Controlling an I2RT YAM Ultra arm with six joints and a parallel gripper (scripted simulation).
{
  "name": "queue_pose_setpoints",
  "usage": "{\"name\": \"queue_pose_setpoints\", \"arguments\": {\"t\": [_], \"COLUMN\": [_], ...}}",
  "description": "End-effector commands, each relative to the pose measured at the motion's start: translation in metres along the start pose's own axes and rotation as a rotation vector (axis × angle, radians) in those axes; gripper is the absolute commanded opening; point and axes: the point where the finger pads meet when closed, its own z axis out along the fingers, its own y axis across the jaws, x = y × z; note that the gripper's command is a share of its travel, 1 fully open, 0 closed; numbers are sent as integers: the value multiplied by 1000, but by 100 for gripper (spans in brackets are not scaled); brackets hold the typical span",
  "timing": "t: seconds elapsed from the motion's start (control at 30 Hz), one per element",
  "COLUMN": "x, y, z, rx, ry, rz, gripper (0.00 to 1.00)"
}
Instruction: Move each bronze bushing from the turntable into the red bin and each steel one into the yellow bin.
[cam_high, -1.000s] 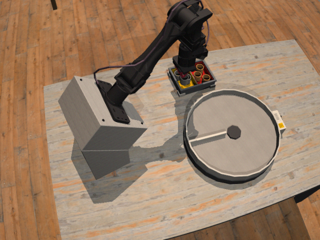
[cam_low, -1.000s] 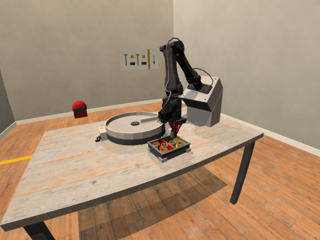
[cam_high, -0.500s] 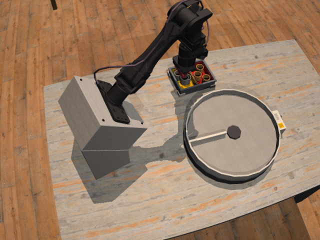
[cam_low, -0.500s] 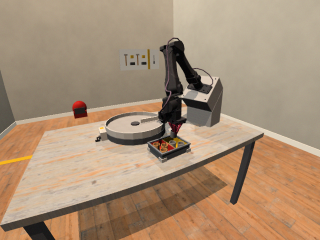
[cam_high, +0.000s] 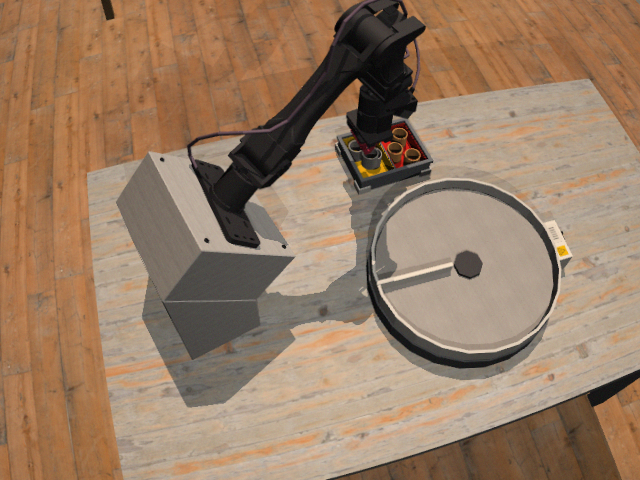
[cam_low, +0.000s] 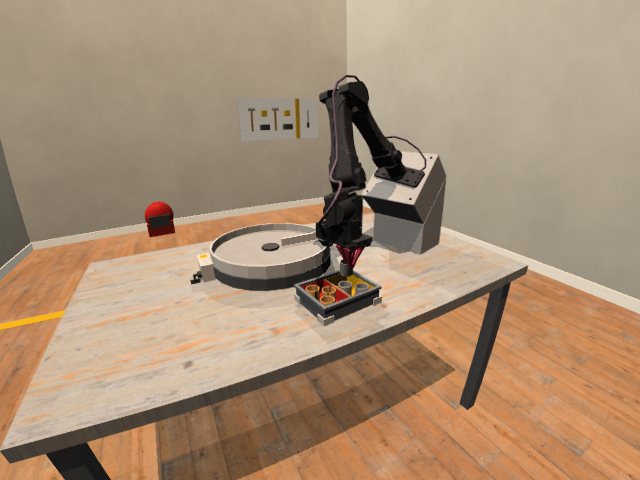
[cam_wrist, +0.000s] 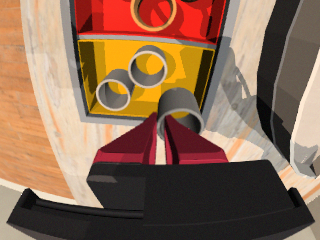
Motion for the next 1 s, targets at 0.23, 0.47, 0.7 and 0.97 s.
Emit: {"name": "queue_pose_setpoints", "arguments": {"t": [0.23,0.47,0.7,0.97], "x": [-7,-7,-7,-1], "y": [0,0,0,-2], "z": [-3,-3,-3,-3], "rx": [-7,-7,-7,-10], "ry": [-13,-13,-13,-14], "rz": [4,4,4,2], "gripper": [0,0,0,0]}}
